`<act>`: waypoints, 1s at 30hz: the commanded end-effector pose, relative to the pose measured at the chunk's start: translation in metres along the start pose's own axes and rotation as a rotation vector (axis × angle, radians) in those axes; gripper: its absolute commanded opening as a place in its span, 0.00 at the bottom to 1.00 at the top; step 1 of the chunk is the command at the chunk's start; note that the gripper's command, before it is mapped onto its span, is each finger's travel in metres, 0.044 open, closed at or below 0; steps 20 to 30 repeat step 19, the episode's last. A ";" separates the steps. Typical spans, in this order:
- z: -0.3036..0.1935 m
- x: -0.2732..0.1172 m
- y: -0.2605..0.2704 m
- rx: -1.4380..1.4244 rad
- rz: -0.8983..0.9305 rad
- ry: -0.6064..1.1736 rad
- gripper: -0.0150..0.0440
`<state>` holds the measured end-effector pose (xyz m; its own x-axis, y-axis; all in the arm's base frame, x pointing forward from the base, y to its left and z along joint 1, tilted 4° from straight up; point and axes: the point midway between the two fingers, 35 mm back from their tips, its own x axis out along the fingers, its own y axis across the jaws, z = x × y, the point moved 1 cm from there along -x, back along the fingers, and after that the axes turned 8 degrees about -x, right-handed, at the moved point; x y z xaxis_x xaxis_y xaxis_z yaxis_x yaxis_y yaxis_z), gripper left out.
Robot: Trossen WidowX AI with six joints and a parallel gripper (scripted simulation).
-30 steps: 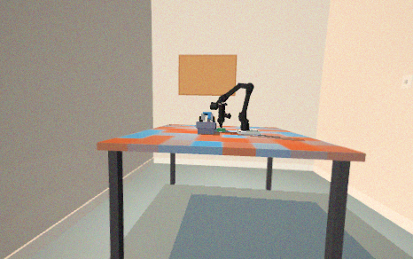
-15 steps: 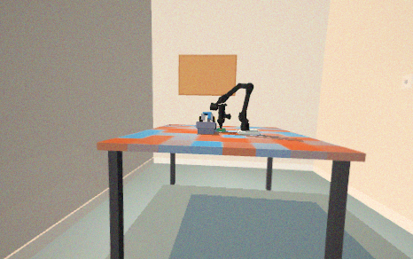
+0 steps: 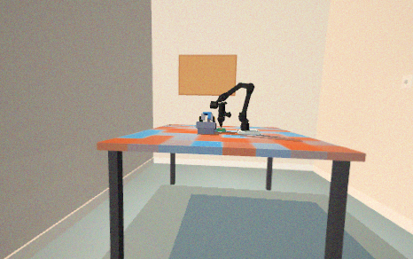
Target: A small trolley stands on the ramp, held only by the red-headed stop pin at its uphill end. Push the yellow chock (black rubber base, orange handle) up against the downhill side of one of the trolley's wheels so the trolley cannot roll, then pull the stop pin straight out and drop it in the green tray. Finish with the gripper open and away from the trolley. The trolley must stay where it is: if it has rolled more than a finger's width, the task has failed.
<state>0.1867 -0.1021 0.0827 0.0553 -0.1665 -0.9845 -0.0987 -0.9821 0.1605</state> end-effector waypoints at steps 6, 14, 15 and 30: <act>0.000 -0.028 0.005 0.003 0.004 0.004 1.00; 0.001 -0.050 0.008 0.003 0.004 0.004 1.00; 0.001 -0.053 0.009 0.003 0.004 0.004 1.00; 0.001 -0.066 0.011 0.003 0.004 0.004 1.00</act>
